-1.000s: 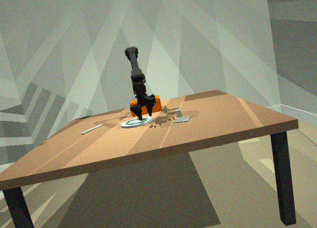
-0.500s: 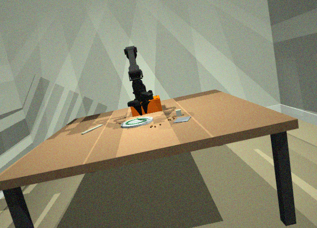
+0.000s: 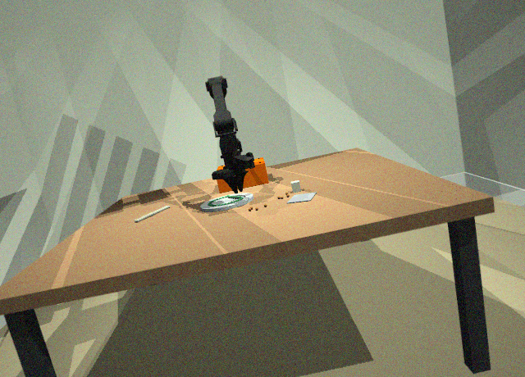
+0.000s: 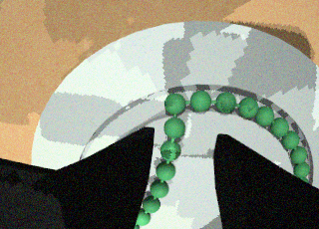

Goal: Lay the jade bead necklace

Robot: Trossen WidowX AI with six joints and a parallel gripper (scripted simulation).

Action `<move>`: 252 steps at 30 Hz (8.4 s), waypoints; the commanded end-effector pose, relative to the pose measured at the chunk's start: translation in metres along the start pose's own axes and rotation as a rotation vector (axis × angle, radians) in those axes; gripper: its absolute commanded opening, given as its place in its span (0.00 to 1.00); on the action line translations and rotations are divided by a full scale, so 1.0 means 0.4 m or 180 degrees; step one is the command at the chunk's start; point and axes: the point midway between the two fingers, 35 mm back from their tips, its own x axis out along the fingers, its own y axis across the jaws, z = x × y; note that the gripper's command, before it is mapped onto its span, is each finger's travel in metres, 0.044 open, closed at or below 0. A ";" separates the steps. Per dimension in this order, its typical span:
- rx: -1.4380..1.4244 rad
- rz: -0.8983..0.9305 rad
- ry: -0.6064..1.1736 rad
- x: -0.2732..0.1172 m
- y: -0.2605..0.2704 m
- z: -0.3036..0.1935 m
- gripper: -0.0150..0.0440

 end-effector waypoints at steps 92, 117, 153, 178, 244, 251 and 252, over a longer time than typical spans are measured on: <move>-0.0029 0.0034 0.0024 0.046 0.037 0.011 0.74; -0.0015 0.0048 0.0033 0.035 0.040 0.009 1.00; -0.0152 0.0045 0.0033 0.045 0.039 -0.019 0.46; -0.0139 0.0036 0.0026 0.049 0.038 -0.019 0.25; -0.0162 0.0053 0.0037 0.040 0.070 -0.013 1.00; -0.0154 0.0052 0.0034 0.035 0.070 -0.013 1.00; -0.0154 0.0052 0.0034 0.035 0.070 -0.013 1.00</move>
